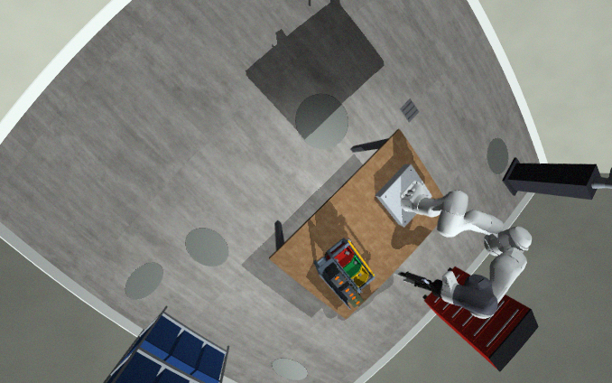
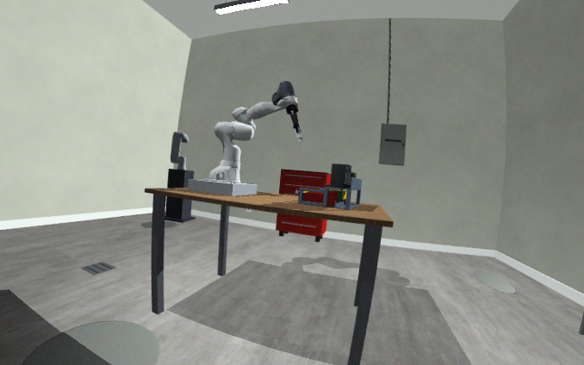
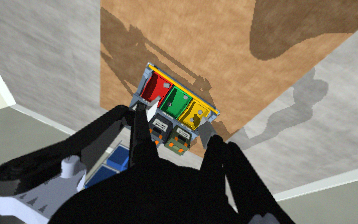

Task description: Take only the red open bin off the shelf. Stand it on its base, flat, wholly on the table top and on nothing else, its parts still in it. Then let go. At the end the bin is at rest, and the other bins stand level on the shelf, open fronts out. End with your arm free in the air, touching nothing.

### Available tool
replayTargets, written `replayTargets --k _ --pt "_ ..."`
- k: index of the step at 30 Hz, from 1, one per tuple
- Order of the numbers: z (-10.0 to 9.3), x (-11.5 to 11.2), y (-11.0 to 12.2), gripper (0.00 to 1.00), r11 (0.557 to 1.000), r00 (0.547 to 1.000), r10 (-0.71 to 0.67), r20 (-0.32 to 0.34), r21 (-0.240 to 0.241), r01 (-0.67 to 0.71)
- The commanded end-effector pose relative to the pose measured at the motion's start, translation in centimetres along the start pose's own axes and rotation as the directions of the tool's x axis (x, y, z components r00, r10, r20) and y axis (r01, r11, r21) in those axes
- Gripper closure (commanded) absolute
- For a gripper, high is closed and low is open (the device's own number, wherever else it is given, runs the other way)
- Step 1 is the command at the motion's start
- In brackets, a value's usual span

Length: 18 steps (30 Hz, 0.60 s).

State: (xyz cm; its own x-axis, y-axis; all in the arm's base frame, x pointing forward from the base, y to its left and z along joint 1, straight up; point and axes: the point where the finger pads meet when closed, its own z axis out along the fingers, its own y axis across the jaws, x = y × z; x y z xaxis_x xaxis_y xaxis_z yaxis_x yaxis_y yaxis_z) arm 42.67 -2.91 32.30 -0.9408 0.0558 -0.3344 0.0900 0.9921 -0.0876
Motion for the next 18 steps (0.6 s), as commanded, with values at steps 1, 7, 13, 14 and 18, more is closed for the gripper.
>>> replayTargets --k 1,7,13,14,18 --pt "0.08 0.14 0.44 0.43 0.992 0.992 0.129 -0.009 -0.006 -0.129" --pt "0.08 0.14 0.44 0.43 0.992 0.992 0.129 -0.009 -0.006 -0.129" --pt "0.07 0.11 0.35 0.43 0.994 0.994 0.111 -0.007 -0.005 -0.111" --pt "0.08 0.12 0.39 0.43 0.993 0.993 0.12 -0.008 -0.006 -0.12" --pt "0.08 0.13 0.43 0.43 0.992 0.992 0.129 -0.009 -0.006 -0.129"
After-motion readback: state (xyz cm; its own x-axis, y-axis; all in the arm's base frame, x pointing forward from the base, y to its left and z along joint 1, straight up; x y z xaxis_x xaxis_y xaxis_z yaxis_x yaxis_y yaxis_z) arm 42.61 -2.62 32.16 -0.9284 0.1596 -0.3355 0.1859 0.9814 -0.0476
